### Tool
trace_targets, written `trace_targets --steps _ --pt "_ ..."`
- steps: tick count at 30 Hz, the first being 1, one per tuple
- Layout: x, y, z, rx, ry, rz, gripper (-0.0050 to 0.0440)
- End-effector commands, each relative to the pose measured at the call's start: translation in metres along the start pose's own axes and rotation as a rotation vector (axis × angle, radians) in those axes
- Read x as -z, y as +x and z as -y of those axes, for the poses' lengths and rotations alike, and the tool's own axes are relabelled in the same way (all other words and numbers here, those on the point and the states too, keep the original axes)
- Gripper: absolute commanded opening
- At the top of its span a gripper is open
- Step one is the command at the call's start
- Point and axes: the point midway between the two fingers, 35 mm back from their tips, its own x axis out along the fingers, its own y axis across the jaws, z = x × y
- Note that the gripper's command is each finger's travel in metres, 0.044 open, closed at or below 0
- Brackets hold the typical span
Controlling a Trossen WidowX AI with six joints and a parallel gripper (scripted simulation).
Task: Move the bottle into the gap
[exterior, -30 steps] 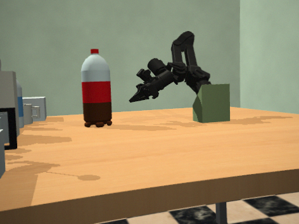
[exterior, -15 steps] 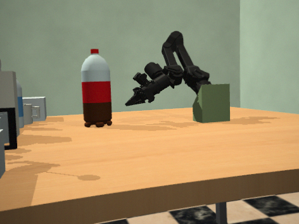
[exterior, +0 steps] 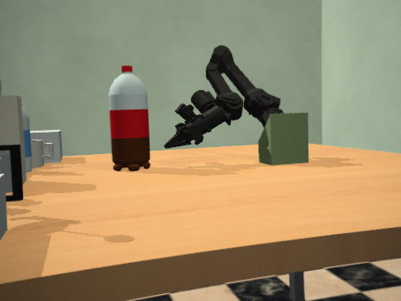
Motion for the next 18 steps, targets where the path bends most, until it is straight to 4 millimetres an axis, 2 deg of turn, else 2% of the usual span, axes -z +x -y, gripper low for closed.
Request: trace_targets --steps 1,12,18 --pt "0.002 0.006 0.002 0.011 0.0 0.01 -0.005" --pt "0.012 0.017 0.001 0.016 0.001 0.017 -0.005" --pt "0.01 0.026 0.01 0.039 0.001 0.041 -0.005"
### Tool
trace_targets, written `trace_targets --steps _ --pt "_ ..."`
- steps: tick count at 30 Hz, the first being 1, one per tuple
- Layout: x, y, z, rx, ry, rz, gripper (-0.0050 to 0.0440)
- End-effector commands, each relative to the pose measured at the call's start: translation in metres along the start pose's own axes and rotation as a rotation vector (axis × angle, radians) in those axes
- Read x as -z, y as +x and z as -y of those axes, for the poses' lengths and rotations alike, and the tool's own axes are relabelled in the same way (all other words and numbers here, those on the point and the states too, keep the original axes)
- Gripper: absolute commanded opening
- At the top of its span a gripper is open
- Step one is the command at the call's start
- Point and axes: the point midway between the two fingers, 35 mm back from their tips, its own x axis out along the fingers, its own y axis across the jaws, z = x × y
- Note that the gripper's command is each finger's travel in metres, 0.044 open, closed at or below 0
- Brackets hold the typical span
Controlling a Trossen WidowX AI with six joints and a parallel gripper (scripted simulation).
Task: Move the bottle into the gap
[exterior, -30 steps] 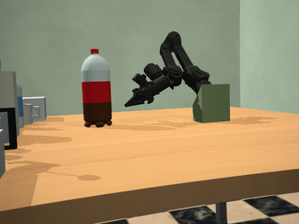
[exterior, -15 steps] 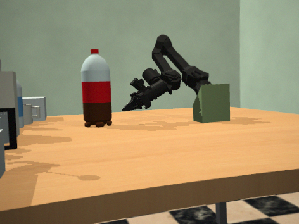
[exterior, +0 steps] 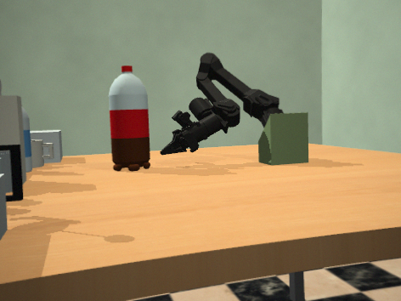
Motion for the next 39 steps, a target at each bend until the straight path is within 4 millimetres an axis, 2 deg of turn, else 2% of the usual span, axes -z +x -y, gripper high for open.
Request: trace_targets --steps 1,39 --pt "-0.0024 0.0059 0.0051 0.018 -0.003 0.015 -0.005" --pt "-0.0064 0.0131 0.001 0.02 0.004 0.019 -0.005"
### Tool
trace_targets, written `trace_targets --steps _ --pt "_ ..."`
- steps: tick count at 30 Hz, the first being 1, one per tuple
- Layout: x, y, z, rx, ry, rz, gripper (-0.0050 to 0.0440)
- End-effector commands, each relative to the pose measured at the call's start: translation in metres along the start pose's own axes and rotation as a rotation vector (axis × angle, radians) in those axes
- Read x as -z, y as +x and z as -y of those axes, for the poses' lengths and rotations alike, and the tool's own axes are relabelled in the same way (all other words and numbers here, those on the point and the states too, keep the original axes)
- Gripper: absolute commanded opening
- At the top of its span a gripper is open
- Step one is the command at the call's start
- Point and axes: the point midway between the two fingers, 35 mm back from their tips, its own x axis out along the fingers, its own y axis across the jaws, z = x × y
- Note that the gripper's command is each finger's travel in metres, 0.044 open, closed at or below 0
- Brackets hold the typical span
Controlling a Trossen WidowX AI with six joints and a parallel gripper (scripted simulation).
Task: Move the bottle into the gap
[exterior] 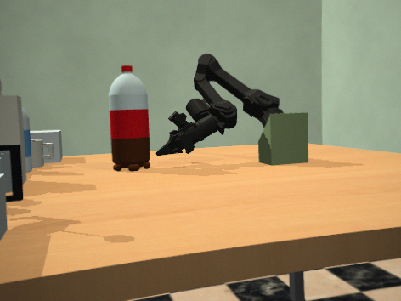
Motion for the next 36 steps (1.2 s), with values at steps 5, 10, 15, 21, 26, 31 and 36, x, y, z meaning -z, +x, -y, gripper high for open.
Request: trace_targets --steps 5,10,15,21,26,31,36 --pt "-0.003 0.002 0.0 0.005 0.004 0.009 -0.005" --pt "-0.003 0.003 0.0 0.005 0.004 0.01 -0.005" --pt "-0.004 0.005 -0.001 0.004 0.003 0.013 -0.005" --pt "-0.008 0.014 -0.001 -0.005 -0.001 0.026 -0.005" --pt "-0.008 0.014 -0.001 0.0 0.0 0.024 -0.005" --pt "-0.011 0.015 0.002 0.006 0.001 0.031 -0.005" --pt "-0.011 0.016 0.001 0.004 0.001 0.029 -0.005"
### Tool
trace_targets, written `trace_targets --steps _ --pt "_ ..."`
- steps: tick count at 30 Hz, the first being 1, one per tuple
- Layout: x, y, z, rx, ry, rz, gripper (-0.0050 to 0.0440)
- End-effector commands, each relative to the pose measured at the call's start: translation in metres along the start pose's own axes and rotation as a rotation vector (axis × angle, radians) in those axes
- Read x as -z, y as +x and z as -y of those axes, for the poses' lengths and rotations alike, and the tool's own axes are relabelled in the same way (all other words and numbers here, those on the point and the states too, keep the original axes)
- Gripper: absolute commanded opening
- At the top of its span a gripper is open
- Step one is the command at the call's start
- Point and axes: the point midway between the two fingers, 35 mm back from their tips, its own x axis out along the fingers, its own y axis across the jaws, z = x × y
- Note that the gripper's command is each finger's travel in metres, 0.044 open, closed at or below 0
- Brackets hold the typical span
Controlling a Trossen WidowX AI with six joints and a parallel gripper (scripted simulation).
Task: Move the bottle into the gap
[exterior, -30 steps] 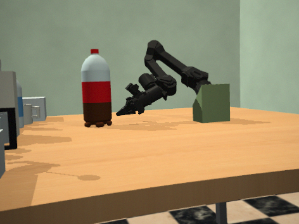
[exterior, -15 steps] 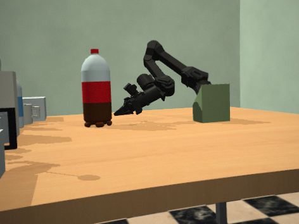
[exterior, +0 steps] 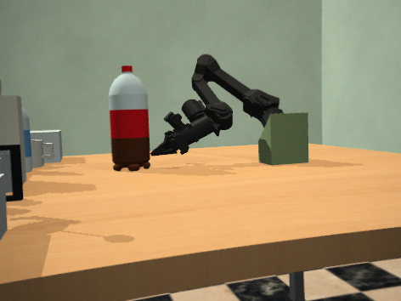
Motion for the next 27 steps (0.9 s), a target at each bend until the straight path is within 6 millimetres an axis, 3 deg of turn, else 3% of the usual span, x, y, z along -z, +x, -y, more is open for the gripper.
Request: trace_targets --steps 1,27 --pt "-0.0046 0.0017 0.0017 0.007 0.001 0.011 -0.005" --pt "-0.0051 0.0064 -0.0017 0.0 0.002 0.006 -0.005"
